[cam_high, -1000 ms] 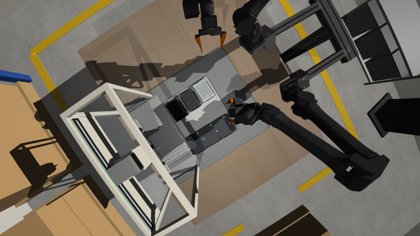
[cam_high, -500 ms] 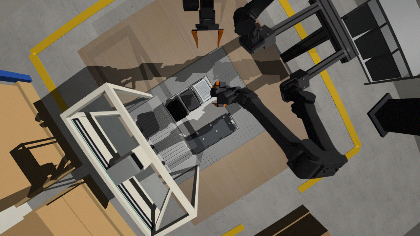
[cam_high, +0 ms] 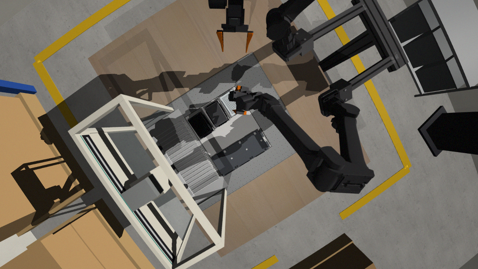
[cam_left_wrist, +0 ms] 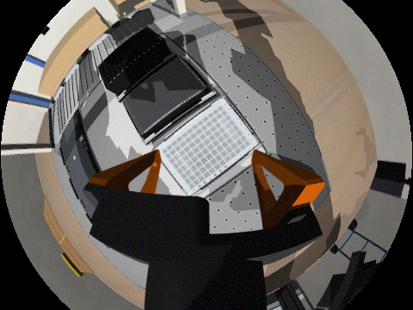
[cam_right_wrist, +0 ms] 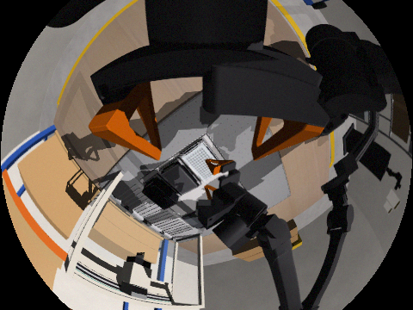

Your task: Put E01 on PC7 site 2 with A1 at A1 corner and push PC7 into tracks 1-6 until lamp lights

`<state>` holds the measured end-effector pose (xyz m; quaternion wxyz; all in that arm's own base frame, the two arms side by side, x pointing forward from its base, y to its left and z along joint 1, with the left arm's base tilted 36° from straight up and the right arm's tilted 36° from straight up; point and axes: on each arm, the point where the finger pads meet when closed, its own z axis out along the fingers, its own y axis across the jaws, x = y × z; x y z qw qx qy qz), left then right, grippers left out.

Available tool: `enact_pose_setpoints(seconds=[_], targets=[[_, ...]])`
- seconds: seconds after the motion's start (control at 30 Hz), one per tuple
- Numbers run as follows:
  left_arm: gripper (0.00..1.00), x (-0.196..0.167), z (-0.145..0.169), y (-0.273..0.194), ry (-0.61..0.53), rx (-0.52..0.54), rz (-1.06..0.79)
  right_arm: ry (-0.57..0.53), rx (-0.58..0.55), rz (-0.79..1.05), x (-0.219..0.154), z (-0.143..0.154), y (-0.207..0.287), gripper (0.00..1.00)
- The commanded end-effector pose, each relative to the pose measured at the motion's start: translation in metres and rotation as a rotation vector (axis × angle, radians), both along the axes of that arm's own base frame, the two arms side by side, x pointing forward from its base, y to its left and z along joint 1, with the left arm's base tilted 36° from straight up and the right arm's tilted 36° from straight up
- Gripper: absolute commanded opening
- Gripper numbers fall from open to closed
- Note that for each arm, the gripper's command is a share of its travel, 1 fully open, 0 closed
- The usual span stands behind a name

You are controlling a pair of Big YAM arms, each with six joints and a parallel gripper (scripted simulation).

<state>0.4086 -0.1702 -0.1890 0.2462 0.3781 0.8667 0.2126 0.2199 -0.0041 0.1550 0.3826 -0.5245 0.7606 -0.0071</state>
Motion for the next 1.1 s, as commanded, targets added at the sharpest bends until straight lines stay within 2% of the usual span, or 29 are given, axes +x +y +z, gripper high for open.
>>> enact_pose_setpoints(seconds=[0.0,0.3,0.43,0.5,0.73,0.9,1.07], targets=[[1.0,0.014,-0.007,-0.007,0.06,0.092,-0.081,-0.018,0.0,-0.025,0.009,0.012,-0.009,1.0],[1.0,0.028,-0.02,0.002,0.317,0.33,-0.229,-0.003,0.046,-0.081,0.015,0.005,-0.017,1.0],[1.0,0.031,-0.019,0.003,0.418,0.402,-0.291,0.014,0.075,-0.101,0.014,-0.003,-0.017,1.0],[1.0,0.031,-0.019,0.003,0.418,0.402,-0.291,0.014,0.075,-0.101,0.014,-0.003,-0.017,1.0],[1.0,0.03,-0.021,0.004,0.628,0.564,-0.443,0.046,0.099,-0.135,0.013,-0.015,-0.022,1.0],[1.0,0.02,-0.031,0.002,0.694,0.645,-0.503,0.057,0.112,-0.16,0.015,-0.019,-0.027,1.0],[1.0,0.021,-0.035,0.007,0.704,0.656,-0.5,0.064,0.123,-0.18,0.016,-0.022,-0.03,1.0]])
